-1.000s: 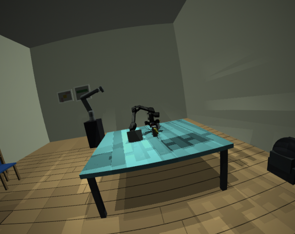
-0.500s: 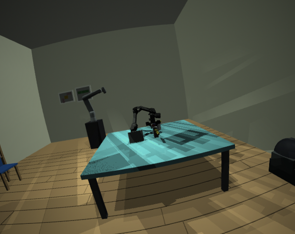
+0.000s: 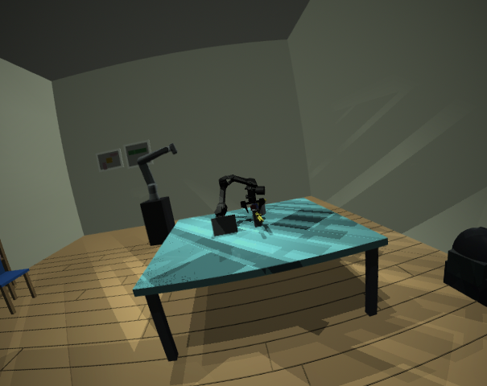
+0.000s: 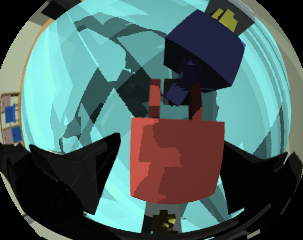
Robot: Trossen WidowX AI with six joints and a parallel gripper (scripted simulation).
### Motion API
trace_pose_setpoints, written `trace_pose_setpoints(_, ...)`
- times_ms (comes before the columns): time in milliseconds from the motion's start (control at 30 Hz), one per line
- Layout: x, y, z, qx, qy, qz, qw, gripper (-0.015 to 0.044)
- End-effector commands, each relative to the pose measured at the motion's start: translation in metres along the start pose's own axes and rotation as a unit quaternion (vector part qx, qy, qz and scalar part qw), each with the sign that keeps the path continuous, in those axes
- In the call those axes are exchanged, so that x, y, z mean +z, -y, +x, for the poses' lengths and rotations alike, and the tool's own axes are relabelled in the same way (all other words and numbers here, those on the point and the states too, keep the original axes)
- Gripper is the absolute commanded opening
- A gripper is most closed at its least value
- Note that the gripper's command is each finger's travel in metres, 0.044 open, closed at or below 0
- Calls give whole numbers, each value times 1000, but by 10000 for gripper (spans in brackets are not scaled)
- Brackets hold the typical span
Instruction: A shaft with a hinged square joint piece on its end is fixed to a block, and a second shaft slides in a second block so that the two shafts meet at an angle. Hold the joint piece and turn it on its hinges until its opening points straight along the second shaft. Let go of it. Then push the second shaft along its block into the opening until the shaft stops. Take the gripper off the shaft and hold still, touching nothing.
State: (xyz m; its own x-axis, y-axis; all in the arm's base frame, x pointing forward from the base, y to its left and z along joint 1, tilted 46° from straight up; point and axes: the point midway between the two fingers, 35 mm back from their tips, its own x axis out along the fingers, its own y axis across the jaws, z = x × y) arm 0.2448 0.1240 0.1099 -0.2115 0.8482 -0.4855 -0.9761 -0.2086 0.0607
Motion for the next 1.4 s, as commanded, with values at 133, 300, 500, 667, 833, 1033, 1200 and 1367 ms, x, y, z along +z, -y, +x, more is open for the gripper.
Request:
trace_pose_setpoints(133, 0, 0, 0, 0, 0, 0, 1000, 440)
trace_pose_setpoints(300, 2, -1, -4, 10, -58, -2, 998, 440)
trace_pose_setpoints(500, 7, -2, -16, 8, -158, -5, 987, 440)
trace_pose_setpoints(667, 12, 0, -28, -9, -227, -5, 974, 440)
trace_pose_setpoints(833, 12, 0, -29, -10, -229, -4, 973, 440)
trace_pose_setpoints(1033, 12, 0, -29, -10, -229, -4, 973, 440)
trace_pose_setpoints(1200, 16, 2, -49, -37, -225, 24, 973, 440)
trace_pose_setpoints(1367, 27, 3, -93, -97, -225, 81, 966, 440)
